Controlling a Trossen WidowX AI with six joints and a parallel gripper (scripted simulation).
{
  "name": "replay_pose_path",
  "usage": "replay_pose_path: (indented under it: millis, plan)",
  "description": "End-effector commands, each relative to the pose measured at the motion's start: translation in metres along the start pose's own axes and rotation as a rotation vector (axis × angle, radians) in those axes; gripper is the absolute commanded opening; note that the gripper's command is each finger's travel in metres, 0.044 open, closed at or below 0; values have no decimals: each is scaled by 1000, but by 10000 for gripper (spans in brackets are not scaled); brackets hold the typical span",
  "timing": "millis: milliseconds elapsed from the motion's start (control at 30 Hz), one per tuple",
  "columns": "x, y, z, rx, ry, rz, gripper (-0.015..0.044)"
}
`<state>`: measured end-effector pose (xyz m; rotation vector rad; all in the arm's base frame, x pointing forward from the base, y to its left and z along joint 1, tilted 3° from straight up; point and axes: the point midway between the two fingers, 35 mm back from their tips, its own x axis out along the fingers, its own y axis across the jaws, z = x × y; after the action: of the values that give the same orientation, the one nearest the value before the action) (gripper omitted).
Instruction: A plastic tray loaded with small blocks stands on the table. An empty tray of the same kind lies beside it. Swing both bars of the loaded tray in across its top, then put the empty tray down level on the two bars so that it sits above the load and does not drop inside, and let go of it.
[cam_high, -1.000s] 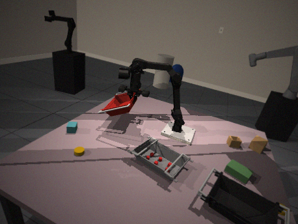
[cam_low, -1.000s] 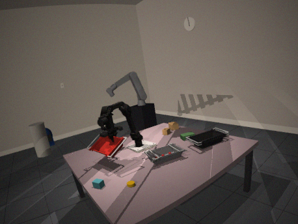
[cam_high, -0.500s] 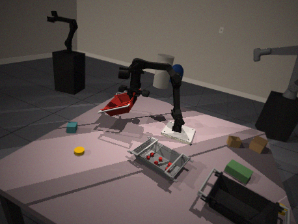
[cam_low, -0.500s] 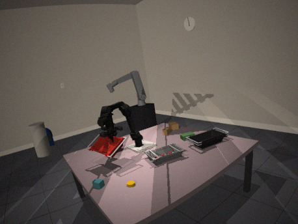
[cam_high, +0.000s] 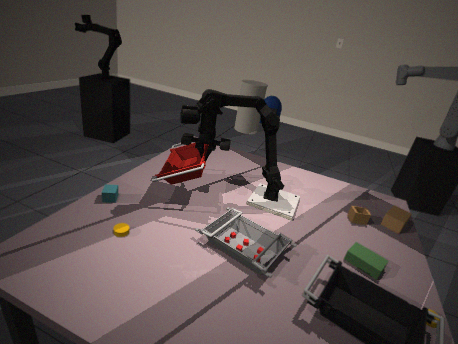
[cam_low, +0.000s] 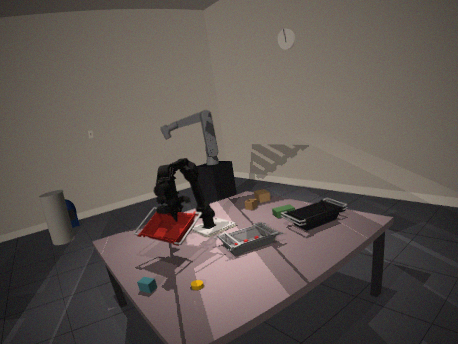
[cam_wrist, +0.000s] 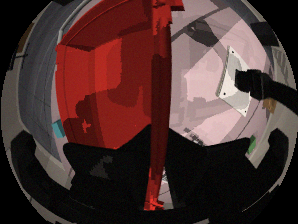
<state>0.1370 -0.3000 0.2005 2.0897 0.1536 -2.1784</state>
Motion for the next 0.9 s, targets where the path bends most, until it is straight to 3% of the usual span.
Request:
replay_pose_path:
  millis: [0,867]
  plan:
    - [-7,-3,-18,-52,11,23,0]
    - [-8,-51,-111,-368,22,21,0]
